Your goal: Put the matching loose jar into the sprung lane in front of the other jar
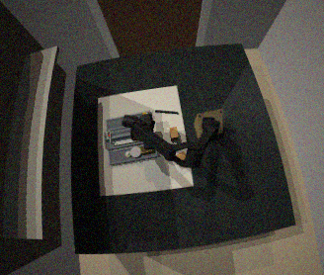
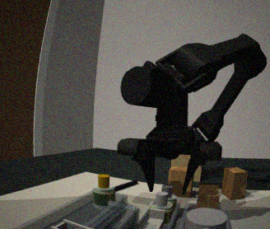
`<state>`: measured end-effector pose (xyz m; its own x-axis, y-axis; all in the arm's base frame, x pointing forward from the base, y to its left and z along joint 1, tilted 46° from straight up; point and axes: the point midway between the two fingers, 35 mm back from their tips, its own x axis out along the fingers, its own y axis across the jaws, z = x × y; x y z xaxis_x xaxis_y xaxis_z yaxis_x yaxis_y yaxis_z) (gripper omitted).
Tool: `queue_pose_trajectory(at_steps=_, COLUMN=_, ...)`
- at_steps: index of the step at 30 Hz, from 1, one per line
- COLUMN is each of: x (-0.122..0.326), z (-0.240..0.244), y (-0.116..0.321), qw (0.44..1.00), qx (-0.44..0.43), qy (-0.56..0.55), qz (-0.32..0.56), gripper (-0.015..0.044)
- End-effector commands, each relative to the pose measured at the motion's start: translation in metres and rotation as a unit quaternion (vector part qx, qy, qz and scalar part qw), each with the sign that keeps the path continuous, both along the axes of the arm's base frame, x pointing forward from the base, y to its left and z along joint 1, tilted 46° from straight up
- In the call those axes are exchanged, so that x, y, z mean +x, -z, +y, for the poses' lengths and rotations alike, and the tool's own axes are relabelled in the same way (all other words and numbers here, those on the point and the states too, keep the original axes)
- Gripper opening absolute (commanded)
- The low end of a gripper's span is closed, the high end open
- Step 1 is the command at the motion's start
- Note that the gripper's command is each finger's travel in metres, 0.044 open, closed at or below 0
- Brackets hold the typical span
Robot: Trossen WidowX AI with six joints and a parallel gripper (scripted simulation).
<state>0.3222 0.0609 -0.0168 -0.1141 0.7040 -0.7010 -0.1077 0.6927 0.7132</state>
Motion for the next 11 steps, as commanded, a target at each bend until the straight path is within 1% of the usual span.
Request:
queue_pose_trajectory(at_steps=1, x=-0.013, z=-0.004, y=0.0, qw=1.0, qx=-0.002, qy=-0.002, qz=0.002, gripper=0.0293)
queue_pose_trajectory(at_steps=11, x=-0.047, z=-0.01, y=0.0, qw=1.0, qx=-0.003, qy=-0.002, qz=0.003, gripper=0.0293)
